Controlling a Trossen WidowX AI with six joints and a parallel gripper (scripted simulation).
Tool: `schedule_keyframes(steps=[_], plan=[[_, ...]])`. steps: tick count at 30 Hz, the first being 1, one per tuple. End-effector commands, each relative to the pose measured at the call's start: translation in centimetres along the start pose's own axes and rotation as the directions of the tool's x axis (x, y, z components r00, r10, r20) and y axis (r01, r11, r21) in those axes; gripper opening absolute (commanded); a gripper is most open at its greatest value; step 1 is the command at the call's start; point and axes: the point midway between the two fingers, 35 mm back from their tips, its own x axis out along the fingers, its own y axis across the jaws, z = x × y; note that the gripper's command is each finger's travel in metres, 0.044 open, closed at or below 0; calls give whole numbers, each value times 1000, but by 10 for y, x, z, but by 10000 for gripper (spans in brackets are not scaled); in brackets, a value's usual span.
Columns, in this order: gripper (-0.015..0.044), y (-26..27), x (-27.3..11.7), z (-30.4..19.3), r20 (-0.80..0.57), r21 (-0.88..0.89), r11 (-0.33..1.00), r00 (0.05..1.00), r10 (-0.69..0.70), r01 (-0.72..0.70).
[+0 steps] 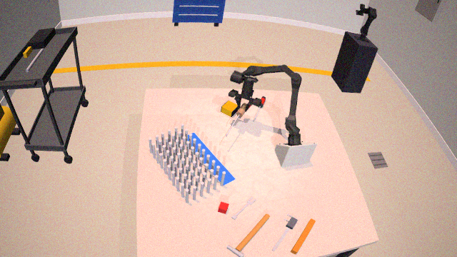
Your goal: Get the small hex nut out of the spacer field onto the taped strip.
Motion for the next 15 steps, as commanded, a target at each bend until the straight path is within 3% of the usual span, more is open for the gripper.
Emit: schedule_keyframes(steps=[1,15], plan=[[0,0,-3,15,7,-69,998,1000,1,-1],[0,-10,-12,78,73,-353,935,997,-22,47]])
